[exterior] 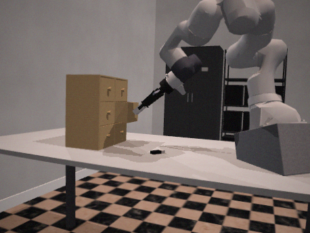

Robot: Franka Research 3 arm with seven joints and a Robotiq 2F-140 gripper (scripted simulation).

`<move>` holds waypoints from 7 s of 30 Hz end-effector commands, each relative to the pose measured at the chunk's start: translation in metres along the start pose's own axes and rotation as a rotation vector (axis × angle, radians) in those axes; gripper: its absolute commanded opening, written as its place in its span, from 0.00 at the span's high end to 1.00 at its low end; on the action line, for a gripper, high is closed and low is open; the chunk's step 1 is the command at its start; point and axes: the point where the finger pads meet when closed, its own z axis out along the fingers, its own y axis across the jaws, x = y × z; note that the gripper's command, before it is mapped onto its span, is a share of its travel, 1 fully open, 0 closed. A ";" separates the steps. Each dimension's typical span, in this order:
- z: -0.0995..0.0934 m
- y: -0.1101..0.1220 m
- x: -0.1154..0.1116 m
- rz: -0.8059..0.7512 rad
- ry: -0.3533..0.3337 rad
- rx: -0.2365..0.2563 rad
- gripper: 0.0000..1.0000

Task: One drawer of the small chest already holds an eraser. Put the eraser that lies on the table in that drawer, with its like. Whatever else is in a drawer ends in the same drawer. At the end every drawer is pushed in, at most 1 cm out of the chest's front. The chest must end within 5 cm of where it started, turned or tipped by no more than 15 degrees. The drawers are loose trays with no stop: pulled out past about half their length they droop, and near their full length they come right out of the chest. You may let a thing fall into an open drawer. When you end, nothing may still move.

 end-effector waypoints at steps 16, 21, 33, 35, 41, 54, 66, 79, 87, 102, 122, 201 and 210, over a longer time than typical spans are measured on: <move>-0.001 0.001 0.001 -0.007 -0.002 -0.002 0.92; -0.001 0.001 0.001 -0.007 -0.002 -0.002 0.92; -0.001 0.001 0.001 -0.007 -0.002 -0.002 0.80; -0.001 0.001 0.001 -0.007 -0.002 -0.002 0.80; -0.003 0.001 0.002 -0.007 -0.002 -0.002 0.80; -0.037 0.000 0.030 -0.007 -0.002 -0.002 0.80; -0.061 0.000 0.040 -0.007 -0.002 -0.002 0.80; -0.091 0.000 0.050 -0.007 -0.002 -0.002 0.80; -0.094 0.000 0.050 -0.006 0.015 -0.002 0.80; -0.134 0.000 0.047 -0.005 0.261 -0.002 0.80; -0.196 0.000 0.042 -0.007 0.643 0.000 0.80; -0.267 0.000 -0.002 -0.007 0.870 0.001 0.00; -0.308 0.001 -0.051 -0.007 0.870 0.001 0.00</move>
